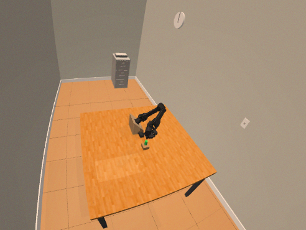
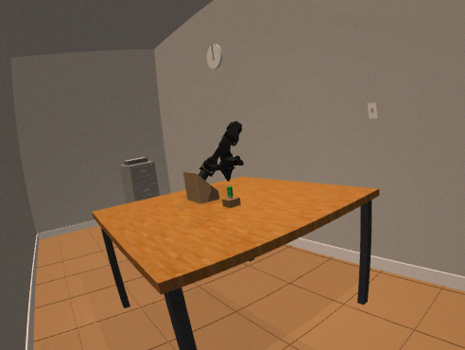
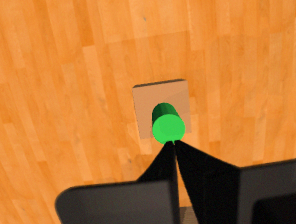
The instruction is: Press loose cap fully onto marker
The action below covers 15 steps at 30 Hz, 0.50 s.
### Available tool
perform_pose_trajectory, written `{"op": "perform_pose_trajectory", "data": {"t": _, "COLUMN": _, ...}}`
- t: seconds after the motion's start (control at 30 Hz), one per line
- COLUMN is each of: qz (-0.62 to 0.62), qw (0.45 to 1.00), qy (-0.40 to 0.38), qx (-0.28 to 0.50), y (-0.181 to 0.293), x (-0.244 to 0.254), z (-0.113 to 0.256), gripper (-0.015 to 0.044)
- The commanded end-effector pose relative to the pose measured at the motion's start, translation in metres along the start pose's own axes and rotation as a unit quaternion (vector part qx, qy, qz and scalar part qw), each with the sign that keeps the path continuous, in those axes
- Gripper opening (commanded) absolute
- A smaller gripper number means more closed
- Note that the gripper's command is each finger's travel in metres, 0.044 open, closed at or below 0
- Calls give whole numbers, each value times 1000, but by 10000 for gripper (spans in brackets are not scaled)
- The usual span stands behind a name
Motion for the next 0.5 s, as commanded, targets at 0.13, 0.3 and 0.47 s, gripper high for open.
{"op": "perform_pose_trajectory", "data": {"t": 0.13, "qz": -1, "qw": 1000, "qy": -1, "qx": -1, "y": 0, "x": 0, "z": -3, "gripper": 0}}
{"op": "perform_pose_trajectory", "data": {"t": 0.3, "qz": -1, "qw": 1000, "qy": -1, "qx": -1, "y": 0, "x": 0, "z": -9, "gripper": 0}}
{"op": "perform_pose_trajectory", "data": {"t": 0.47, "qz": -1, "qw": 1000, "qy": -1, "qx": -1, "y": 0, "x": 0, "z": -16, "gripper": 0}}
Point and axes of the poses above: the point midway between the two fingers, 35 mm back from their tips, its own z axis back along the fingers, its own x axis across the jaws, y = z × x, the point moved 2 cm from there along z, back along the fingers, and after that the axes turned 4 degrees about -z, right-handed, at the moved point
